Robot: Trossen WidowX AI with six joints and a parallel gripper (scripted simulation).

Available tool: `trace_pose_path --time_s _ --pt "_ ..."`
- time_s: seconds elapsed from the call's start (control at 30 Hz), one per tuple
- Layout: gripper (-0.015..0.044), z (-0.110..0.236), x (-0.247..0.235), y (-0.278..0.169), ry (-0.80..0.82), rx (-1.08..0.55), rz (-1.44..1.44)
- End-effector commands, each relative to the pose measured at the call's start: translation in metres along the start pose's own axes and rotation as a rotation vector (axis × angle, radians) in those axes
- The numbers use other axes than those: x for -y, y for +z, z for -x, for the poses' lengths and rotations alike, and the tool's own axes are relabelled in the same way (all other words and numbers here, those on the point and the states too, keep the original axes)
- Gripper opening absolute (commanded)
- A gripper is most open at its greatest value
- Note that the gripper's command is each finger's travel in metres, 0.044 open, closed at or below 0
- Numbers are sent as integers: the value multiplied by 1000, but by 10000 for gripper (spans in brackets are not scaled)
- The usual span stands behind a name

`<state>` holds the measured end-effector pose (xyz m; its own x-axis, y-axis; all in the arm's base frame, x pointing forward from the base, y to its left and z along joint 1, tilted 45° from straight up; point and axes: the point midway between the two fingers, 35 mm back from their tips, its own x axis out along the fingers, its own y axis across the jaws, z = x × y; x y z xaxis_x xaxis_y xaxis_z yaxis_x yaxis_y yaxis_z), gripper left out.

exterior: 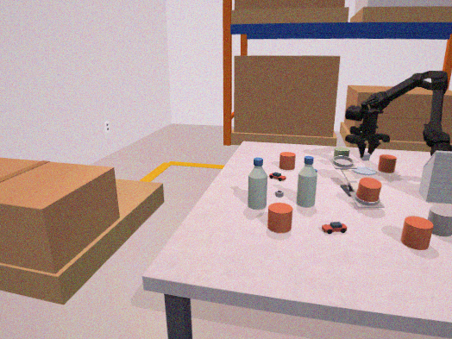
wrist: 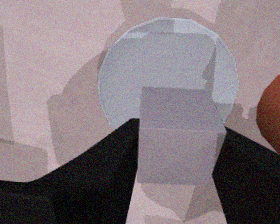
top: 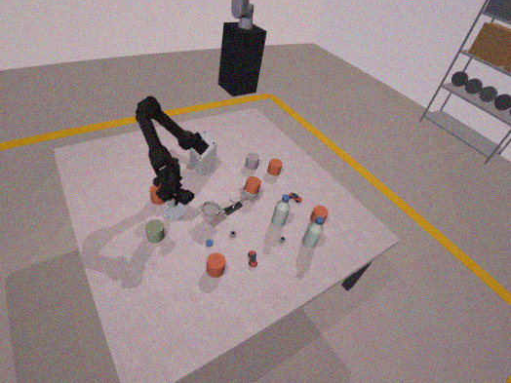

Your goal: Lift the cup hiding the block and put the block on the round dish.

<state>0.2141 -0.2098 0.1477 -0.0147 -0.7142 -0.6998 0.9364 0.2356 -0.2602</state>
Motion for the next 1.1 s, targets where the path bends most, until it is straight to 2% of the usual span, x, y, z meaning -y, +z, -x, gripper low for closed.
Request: trace_pose_path --time_s 0.0,0.13,0.77,1.07 --pt "0 -19 2 -2 -5 -6 8" --pt "0 -32 3 -3 -6 -4 9" --pt "0 -53 3 -3 -6 -4 9" --pt "236 -47 3 -1 -6 1 2"
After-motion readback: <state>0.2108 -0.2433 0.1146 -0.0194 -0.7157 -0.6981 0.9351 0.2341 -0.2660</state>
